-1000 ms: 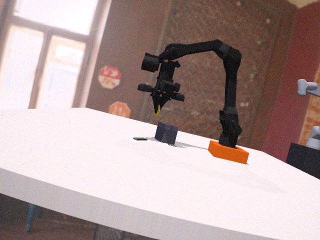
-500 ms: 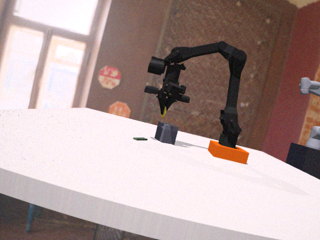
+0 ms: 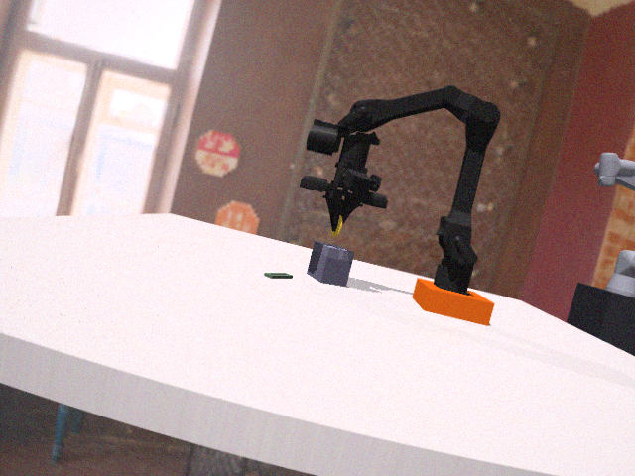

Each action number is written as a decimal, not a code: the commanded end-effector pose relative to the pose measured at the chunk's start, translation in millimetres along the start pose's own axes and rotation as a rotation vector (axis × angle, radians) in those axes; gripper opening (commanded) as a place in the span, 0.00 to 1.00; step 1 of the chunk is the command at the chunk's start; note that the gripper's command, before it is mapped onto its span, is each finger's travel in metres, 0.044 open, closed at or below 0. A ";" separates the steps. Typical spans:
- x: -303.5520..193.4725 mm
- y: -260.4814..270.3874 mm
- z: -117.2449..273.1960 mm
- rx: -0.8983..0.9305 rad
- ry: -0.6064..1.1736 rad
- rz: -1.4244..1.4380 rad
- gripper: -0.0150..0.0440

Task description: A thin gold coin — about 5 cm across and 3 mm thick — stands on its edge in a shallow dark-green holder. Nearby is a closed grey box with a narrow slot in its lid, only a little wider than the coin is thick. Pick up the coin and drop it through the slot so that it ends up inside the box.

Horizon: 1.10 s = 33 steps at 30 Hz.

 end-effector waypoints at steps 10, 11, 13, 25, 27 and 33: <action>0.0 0.0 0.0 0.000 0.000 0.000 0.25; 0.0 0.0 0.0 0.000 0.000 0.000 0.25; -0.3 0.7 -0.1 0.000 0.000 0.000 0.25; -2.7 6.3 -2.2 0.001 0.000 0.013 0.25; -2.1 6.6 -2.4 0.001 0.000 0.013 0.25; -1.6 6.5 -1.8 0.000 0.000 0.009 0.25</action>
Point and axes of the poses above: the point midway between the two fingers, 35 mm back from their tips, its own z axis back along the fingers, its own y axis across the jaws, x = y × z, the point moved 10 cm from there along z, back along the fingers, and after that the axes turned 13 degrees about -z, right-handed, at the moved point
